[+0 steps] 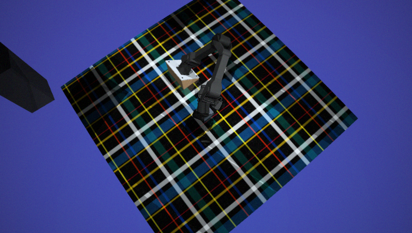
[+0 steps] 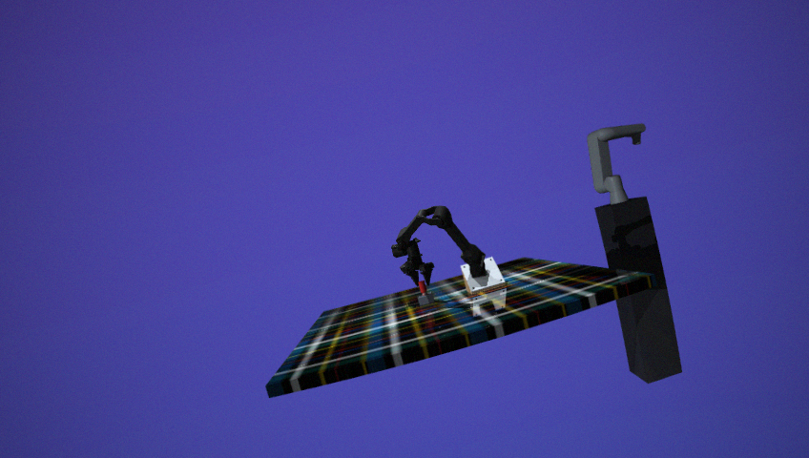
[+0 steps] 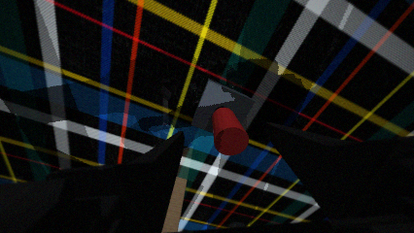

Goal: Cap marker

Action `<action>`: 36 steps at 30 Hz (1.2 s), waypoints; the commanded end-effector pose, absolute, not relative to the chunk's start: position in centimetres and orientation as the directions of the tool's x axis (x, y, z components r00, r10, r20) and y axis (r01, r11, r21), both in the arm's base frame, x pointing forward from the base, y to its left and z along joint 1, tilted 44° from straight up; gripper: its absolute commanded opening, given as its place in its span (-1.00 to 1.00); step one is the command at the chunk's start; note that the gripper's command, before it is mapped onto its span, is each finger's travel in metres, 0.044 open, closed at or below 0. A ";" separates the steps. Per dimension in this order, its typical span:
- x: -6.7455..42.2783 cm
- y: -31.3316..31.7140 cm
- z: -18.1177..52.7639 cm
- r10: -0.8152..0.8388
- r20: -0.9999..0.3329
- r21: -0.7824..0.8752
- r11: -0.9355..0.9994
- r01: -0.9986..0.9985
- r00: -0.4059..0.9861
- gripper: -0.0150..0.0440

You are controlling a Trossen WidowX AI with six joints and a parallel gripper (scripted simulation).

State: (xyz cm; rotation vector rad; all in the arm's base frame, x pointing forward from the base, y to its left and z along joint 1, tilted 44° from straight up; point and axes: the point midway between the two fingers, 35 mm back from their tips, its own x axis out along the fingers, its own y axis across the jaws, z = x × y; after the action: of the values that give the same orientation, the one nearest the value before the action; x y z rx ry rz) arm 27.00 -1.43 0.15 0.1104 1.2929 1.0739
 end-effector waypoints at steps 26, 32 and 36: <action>27.6 -5.1 3.7 0.685 -0.723 0.690 0.714 -0.117 -0.088 -0.49; 27.6 -5.1 3.7 0.685 -0.723 0.690 0.714 -0.117 -0.088 -0.49; 27.6 -5.1 3.7 0.685 -0.723 0.690 0.714 -0.117 -0.088 -0.49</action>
State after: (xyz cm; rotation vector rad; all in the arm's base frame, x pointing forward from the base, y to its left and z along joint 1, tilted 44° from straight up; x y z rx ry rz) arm 27.56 -5.15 3.69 0.4806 1.5224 0.7178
